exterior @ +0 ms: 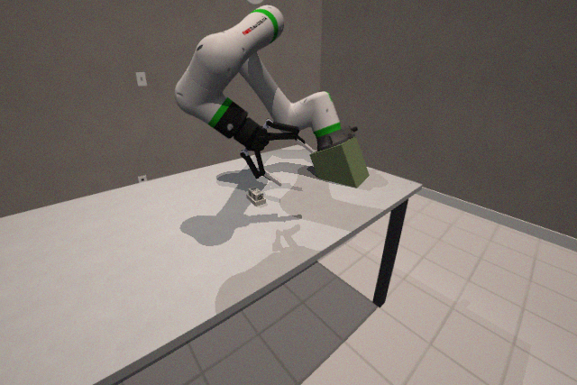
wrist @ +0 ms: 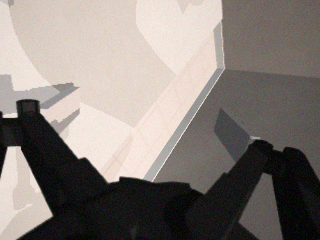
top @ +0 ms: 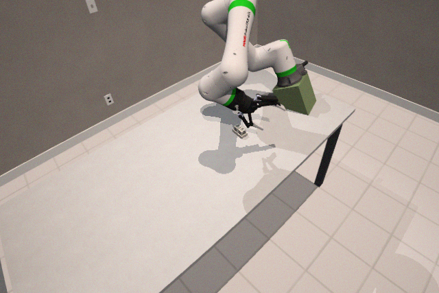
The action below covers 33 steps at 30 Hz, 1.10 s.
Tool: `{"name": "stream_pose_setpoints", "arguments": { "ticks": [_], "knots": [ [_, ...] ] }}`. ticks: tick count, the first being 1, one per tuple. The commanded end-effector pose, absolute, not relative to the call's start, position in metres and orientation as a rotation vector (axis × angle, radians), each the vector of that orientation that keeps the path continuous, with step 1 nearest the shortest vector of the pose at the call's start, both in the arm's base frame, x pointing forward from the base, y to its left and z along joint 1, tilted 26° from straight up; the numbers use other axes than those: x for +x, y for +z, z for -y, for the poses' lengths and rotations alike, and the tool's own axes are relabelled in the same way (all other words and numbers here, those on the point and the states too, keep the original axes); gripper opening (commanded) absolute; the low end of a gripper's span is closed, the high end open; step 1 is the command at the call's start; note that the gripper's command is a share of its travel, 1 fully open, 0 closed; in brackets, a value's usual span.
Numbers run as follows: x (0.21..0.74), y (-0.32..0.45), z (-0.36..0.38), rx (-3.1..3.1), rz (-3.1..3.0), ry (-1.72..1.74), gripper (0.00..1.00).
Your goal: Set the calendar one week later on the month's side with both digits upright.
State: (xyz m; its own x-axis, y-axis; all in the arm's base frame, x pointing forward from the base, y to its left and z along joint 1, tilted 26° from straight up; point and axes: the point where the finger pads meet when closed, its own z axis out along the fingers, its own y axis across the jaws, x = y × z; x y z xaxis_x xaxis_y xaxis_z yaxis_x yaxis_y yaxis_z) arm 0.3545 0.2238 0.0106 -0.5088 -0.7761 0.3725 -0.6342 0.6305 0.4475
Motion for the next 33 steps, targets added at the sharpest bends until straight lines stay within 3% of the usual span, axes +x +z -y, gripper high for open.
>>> {"name": "stream_pose_setpoints", "arguments": {
  "ticks": [1,19,33],
  "knots": [
    [0.356,0.016,-0.186,1.237,2.347,-0.188,1.0],
    [0.388,0.053,-0.086,1.753,2.233,0.311,1.0],
    [0.412,0.079,-0.055,2.082,2.031,0.598,1.0]
  ]
}}
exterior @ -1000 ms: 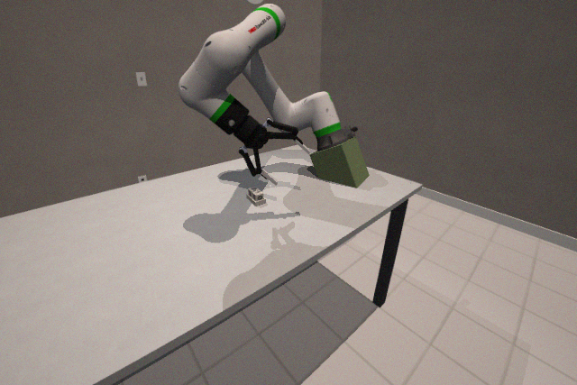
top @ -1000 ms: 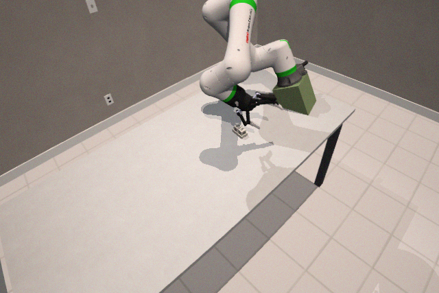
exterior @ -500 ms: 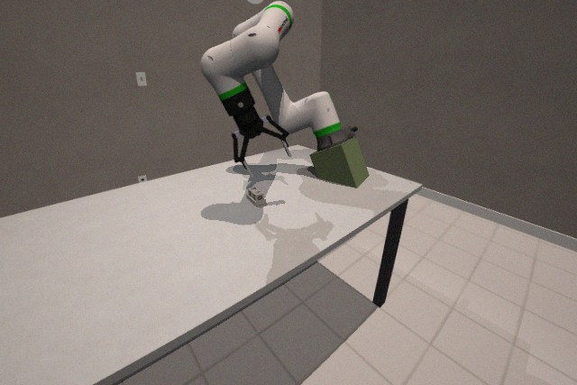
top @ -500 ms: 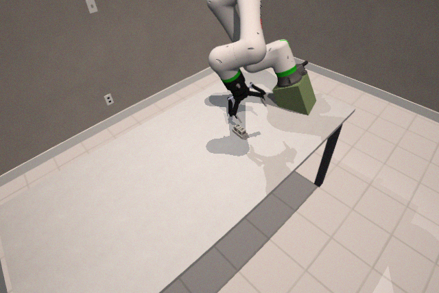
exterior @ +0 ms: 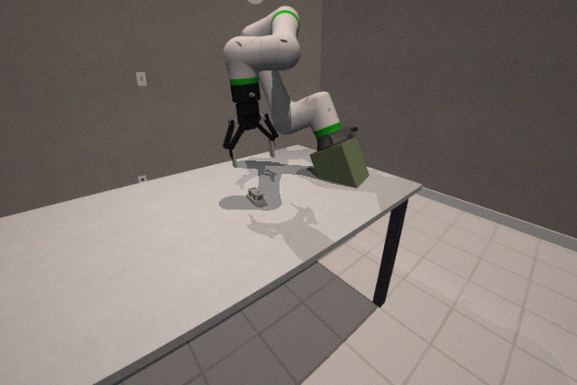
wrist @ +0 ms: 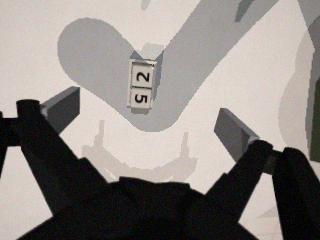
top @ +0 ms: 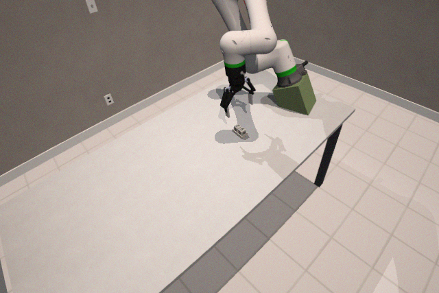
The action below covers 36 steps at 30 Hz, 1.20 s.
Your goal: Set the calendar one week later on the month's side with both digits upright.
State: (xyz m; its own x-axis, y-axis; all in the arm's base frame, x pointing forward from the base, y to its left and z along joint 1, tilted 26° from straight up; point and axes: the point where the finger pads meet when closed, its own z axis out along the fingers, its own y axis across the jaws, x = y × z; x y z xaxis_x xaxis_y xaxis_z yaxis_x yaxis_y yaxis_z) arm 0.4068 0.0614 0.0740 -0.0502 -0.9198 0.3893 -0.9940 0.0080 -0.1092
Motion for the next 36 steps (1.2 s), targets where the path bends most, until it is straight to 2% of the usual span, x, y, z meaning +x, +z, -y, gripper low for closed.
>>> {"name": "stream_pose_setpoints", "arguments": {
  "ticks": [1,21,36],
  "knots": [
    [0.4115,0.0794,-0.0549,2.082,2.031,0.598,1.0],
    [0.4119,0.0796,-0.0545,2.105,2.004,0.599,1.0],
    [0.4125,0.0764,-0.0527,2.385,1.554,0.532,1.0]
  ]
}}
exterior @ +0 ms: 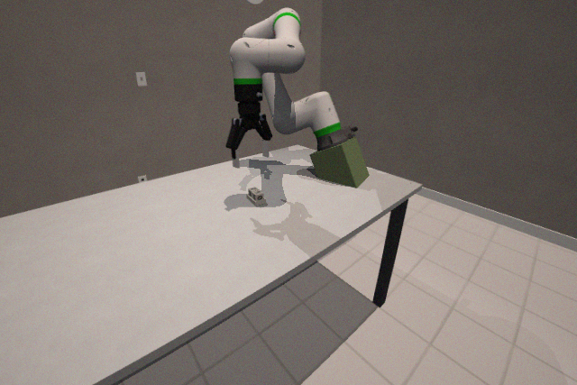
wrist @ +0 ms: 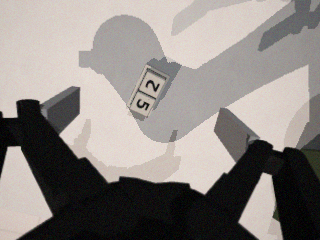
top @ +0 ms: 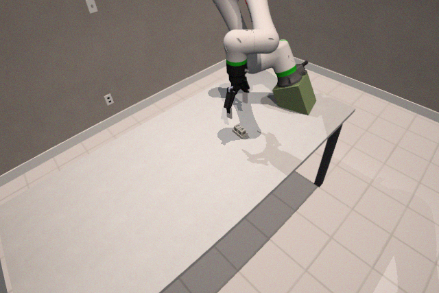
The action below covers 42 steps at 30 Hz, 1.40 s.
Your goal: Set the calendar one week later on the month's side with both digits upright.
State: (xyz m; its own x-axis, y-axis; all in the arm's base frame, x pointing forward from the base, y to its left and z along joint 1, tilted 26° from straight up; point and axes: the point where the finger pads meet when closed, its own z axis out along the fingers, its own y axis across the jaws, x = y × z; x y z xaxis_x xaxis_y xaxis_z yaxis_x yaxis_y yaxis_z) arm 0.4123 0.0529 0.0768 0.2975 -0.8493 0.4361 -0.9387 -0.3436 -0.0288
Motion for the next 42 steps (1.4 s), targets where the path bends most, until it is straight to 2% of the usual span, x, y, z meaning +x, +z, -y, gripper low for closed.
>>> {"name": "stream_pose_setpoints", "arguments": {
  "ticks": [1,42],
  "knots": [
    [0.413,0.076,-0.052,2.428,1.467,0.518,1.0],
    [0.414,0.065,-0.047,2.711,-0.141,0.209,1.0]
  ]
}}
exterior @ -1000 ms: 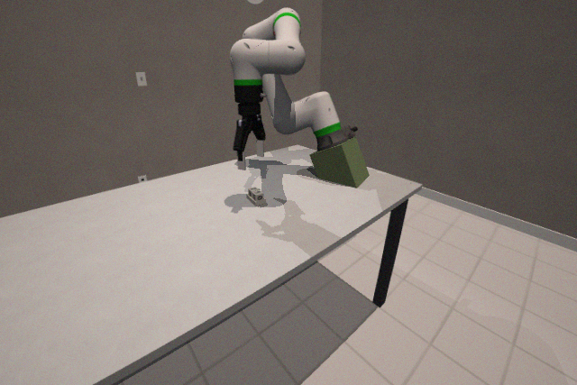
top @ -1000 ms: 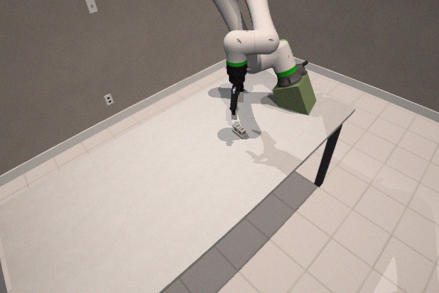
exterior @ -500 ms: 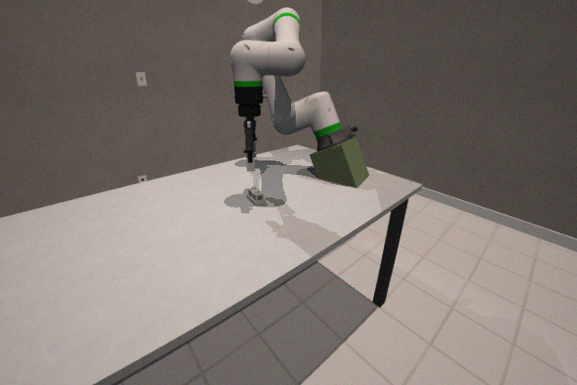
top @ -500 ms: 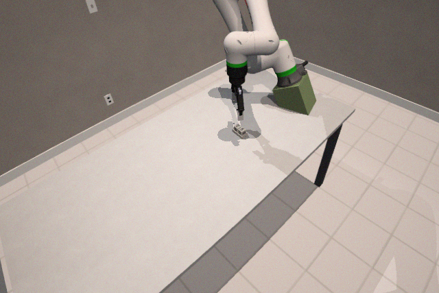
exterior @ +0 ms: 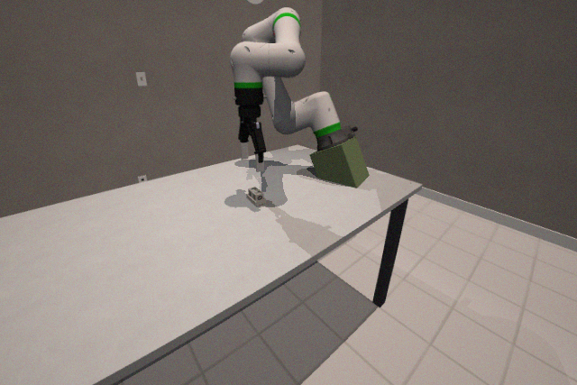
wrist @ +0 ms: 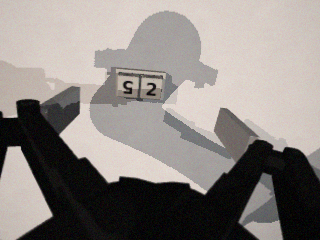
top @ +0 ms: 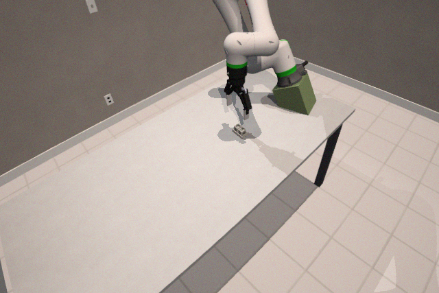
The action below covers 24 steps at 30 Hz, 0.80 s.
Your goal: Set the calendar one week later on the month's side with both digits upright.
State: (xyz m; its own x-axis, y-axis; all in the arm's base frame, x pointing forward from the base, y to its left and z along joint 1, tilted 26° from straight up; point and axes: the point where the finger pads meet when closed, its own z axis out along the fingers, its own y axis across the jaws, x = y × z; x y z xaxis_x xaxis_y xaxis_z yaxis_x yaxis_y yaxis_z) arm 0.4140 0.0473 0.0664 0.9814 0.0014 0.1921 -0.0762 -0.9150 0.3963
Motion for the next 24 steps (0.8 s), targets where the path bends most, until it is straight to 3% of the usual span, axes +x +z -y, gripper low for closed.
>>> {"name": "stream_pose_setpoints", "arguments": {
  "ticks": [1,24],
  "knots": [
    [0.4143,0.0651,-0.0466,2.707,-0.18,0.201,1.0],
    [0.415,0.0595,-0.0436,2.496,-1.016,0.007,1.0]
  ]
}}
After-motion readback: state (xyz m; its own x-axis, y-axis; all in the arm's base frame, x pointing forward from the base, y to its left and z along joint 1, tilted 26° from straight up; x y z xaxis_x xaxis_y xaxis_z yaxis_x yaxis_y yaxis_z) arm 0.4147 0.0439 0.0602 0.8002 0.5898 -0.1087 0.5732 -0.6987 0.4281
